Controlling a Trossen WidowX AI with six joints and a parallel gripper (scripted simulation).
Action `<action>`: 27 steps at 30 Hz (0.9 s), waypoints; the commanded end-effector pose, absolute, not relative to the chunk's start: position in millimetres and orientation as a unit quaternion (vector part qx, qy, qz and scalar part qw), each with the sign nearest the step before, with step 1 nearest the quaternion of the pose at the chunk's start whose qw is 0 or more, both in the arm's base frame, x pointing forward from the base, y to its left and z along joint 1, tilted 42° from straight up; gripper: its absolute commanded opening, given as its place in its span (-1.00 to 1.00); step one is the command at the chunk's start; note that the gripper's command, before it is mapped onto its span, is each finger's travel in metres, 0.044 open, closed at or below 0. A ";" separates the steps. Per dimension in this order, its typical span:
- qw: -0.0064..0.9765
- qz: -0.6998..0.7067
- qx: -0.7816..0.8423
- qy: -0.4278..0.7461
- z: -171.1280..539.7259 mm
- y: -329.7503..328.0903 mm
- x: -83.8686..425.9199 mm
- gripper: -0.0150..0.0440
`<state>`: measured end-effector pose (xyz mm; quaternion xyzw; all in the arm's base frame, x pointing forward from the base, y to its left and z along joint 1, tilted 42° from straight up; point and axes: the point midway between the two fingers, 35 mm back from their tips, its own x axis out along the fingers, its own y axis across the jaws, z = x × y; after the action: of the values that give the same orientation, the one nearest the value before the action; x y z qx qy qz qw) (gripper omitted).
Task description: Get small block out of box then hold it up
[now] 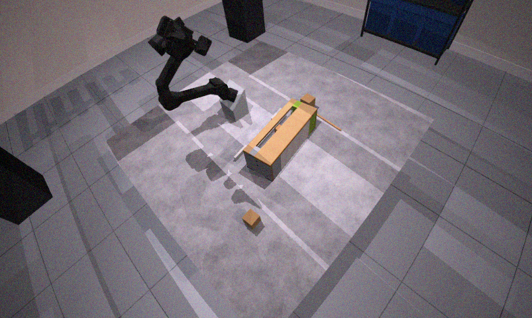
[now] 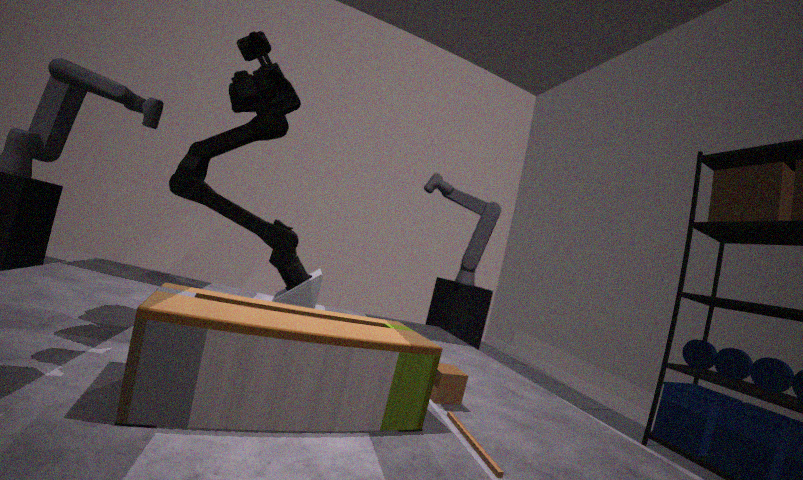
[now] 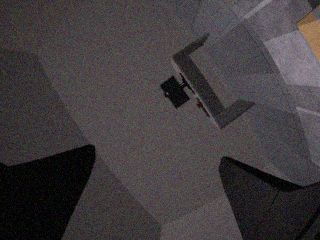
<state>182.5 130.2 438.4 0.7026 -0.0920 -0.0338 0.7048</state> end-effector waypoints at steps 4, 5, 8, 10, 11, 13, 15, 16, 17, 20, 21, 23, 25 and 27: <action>0.803 -0.027 0.586 -0.102 431.2 157.6 197.0 0.86; 0.837 -0.032 0.537 -0.101 426.6 168.7 204.4 0.86; 0.919 -0.049 0.382 -0.087 406.3 199.1 229.2 0.86; 0.953 -0.058 0.289 -0.072 390.6 213.9 244.8 0.86; 0.963 -0.063 0.253 -0.068 385.3 217.1 253.6 0.86; 0.978 -0.072 0.187 -0.057 374.0 222.0 270.1 0.86; 0.988 -0.080 0.123 -0.041 360.9 226.3 284.7 0.86; 0.992 -0.083 0.091 -0.031 353.4 228.5 291.3 0.86; 0.994 -0.085 0.058 -0.020 345.2 230.8 297.5 0.86; 0.995 -0.090 -0.042 0.018 318.1 236.0 314.4 0.86; 0.993 -0.091 -0.075 0.032 308.6 236.9 319.6 0.86; 0.984 -0.092 -0.139 0.060 289.2 237.5 329.4 0.86; 0.971 -0.091 -0.200 0.091 269.5 236.4 338.3 0.86; 0.954 -0.089 -0.259 0.122 249.4 233.7 346.3 0.86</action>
<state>319.0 234.8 306.9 -0.0831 0.0359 -0.0941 0.9914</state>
